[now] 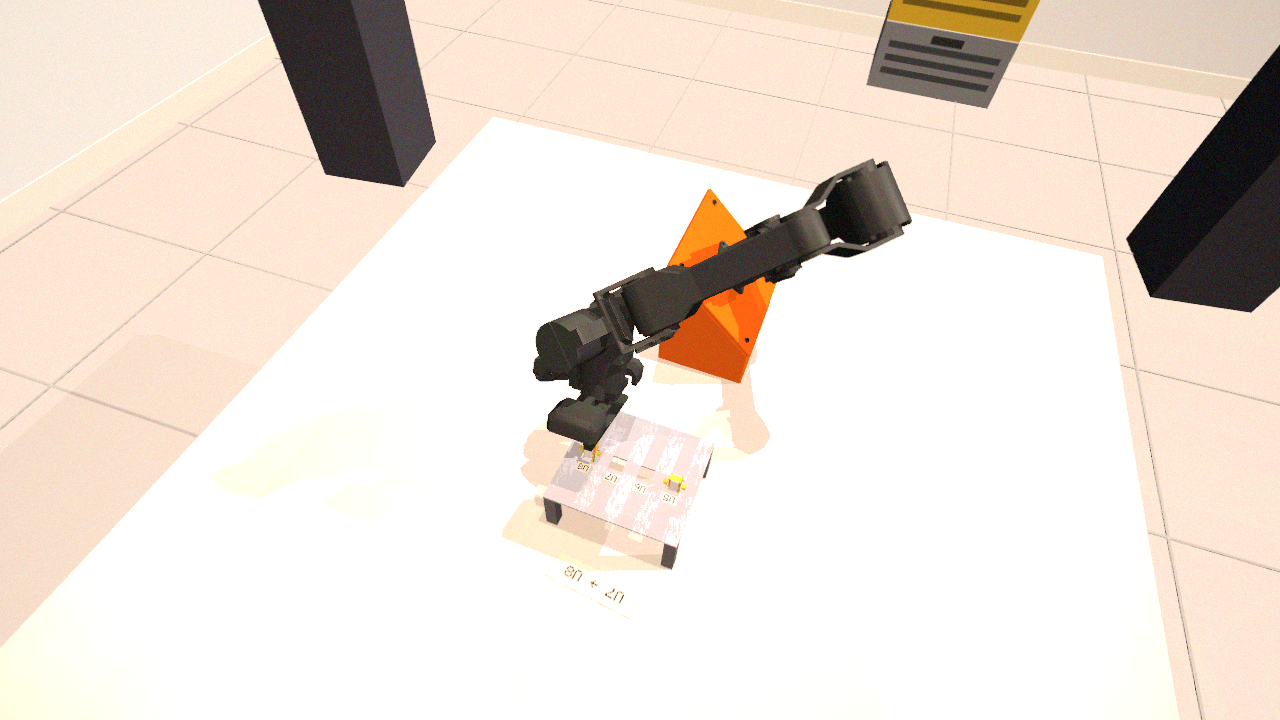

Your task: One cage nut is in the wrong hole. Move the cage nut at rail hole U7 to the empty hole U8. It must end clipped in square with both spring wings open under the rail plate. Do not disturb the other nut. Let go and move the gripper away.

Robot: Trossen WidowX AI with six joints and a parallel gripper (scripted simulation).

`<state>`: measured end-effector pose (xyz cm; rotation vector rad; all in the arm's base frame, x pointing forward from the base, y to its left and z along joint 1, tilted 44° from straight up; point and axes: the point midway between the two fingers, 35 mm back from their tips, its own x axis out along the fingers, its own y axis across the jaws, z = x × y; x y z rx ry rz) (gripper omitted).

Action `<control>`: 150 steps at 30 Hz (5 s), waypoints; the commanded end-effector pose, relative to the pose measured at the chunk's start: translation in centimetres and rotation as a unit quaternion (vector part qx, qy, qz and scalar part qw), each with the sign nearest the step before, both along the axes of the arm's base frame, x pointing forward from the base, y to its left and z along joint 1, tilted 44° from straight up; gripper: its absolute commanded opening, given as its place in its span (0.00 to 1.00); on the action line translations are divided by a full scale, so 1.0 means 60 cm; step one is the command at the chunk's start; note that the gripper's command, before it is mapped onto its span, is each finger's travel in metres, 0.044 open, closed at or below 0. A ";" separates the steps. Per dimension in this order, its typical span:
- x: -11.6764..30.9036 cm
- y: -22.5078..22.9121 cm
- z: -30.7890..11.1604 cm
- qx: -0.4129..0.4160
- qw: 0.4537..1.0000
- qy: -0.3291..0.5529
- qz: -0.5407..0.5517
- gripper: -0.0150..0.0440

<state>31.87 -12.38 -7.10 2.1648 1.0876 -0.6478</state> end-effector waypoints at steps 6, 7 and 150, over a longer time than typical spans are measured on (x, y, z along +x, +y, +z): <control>-0.001 0.002 0.000 0.003 1.000 0.001 -0.002 0.30; -0.001 0.002 0.000 0.003 1.000 0.001 -0.002 0.30; -0.011 0.006 -0.003 -0.001 1.000 -0.020 -0.022 0.30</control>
